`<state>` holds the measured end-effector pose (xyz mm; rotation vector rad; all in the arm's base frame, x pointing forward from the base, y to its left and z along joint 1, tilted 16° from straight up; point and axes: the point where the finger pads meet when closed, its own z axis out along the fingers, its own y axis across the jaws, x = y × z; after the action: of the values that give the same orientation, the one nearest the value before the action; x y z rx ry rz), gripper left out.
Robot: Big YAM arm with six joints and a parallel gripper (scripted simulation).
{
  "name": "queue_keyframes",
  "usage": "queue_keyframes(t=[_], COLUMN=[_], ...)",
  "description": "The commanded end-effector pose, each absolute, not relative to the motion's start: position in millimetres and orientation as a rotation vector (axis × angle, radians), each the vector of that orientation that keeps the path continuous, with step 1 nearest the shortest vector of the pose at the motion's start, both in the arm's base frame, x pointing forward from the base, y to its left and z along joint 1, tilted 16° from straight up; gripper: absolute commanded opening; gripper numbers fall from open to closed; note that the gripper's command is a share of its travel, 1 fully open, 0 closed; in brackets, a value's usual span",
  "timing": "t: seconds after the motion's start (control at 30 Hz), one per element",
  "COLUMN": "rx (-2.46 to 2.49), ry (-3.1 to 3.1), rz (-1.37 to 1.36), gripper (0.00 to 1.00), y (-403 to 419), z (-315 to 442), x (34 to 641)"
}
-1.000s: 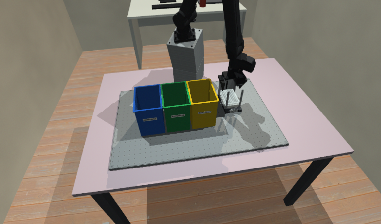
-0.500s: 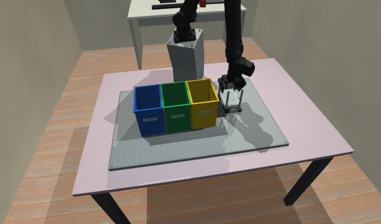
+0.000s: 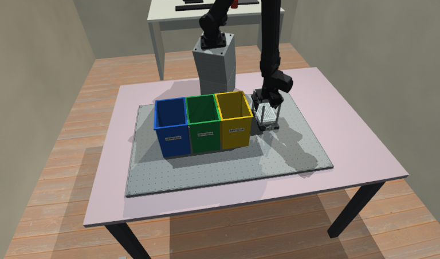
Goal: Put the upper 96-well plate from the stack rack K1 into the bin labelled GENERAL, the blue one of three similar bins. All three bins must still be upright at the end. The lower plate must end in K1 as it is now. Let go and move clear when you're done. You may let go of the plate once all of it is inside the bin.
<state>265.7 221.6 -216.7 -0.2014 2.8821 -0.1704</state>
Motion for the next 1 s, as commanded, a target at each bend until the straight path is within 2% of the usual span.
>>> queue_keyframes(t=[0.0,0.77,0.8,0.97], rx=[-0.200,-0.204,-0.204,-0.204], ry=[2.883,2.882,2.882,2.882], rz=[-0.170,-0.168,-0.168,-0.168], gripper=[1.00,1.00,0.00,0.00], y=[219,220,220,220], z=[-228,-237,-237,-237], x=[270,270,270,270])
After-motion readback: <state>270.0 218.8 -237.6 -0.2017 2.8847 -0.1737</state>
